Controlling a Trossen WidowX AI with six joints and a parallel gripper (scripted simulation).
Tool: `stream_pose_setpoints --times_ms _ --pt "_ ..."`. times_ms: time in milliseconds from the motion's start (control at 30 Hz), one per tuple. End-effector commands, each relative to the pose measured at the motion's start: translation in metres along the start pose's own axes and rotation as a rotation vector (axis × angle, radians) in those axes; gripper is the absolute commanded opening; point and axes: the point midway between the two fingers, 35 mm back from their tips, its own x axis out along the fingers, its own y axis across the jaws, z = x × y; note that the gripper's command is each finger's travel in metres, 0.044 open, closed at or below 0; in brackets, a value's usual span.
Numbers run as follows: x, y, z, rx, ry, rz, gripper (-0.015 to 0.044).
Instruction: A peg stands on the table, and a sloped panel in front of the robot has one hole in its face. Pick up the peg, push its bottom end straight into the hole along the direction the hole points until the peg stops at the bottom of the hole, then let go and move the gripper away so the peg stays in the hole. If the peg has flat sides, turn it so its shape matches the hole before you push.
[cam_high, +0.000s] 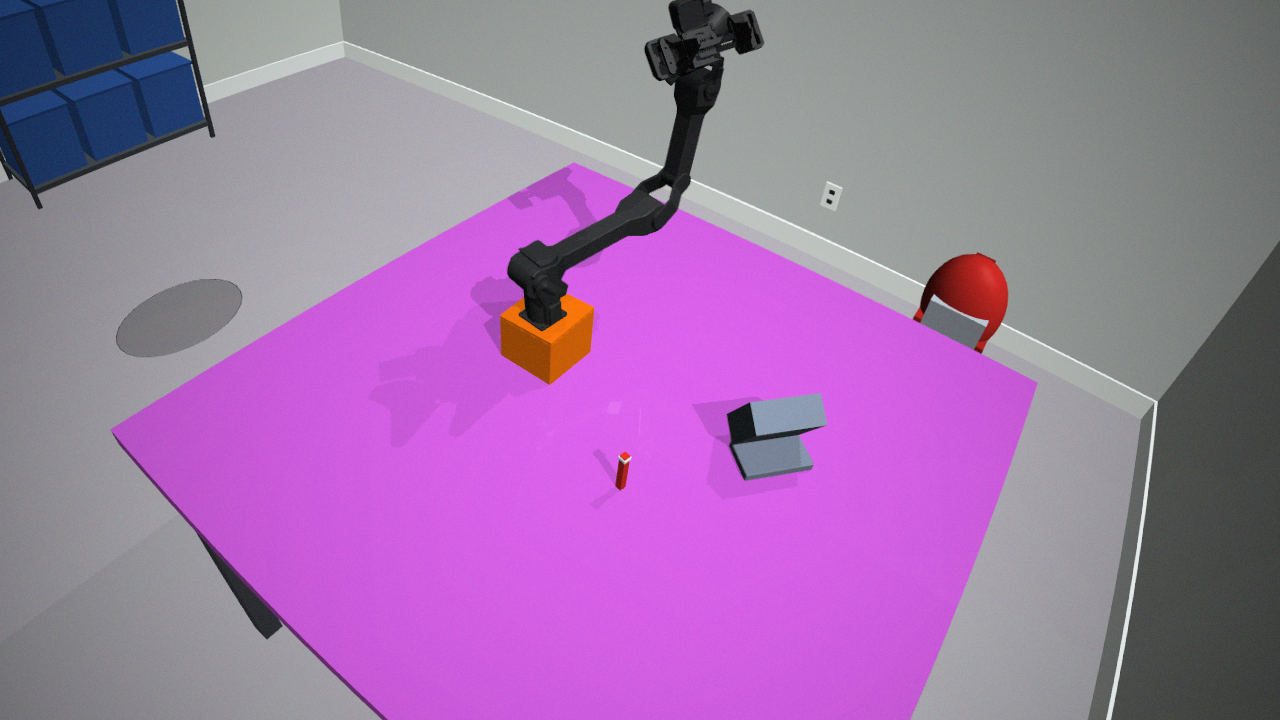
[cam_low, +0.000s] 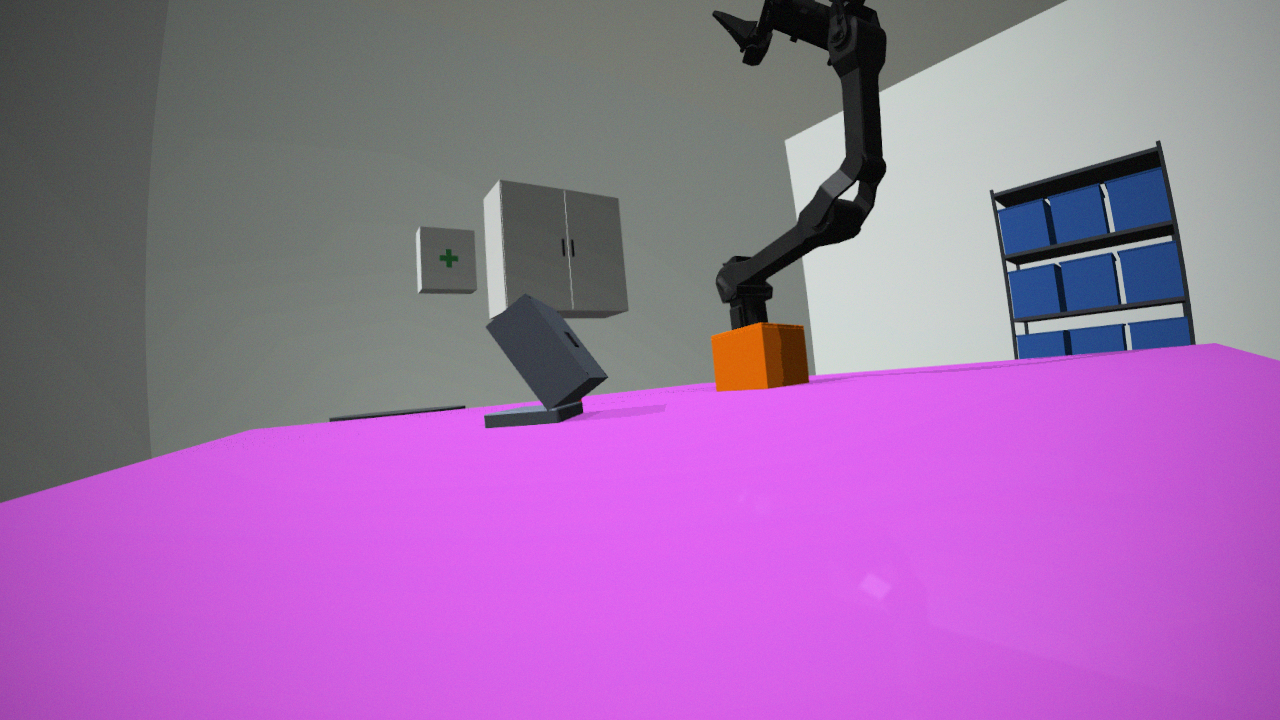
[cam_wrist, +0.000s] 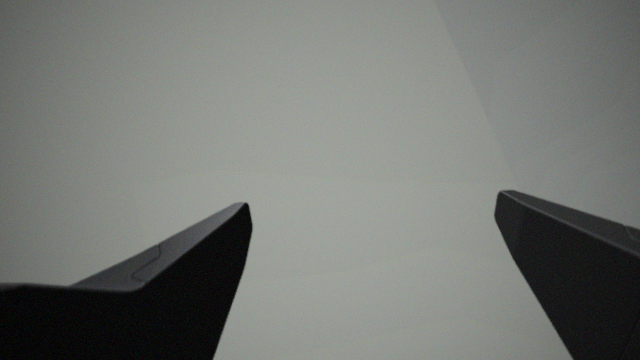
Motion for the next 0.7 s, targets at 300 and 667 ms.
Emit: stream_pose_setpoints --times_ms 300,667 --pt "0.018 -0.047 0.036 0.072 0.022 -0.043 0.0440" --pt "0.037 -0.109 0.066 0.179 0.031 -0.115 0.0440"
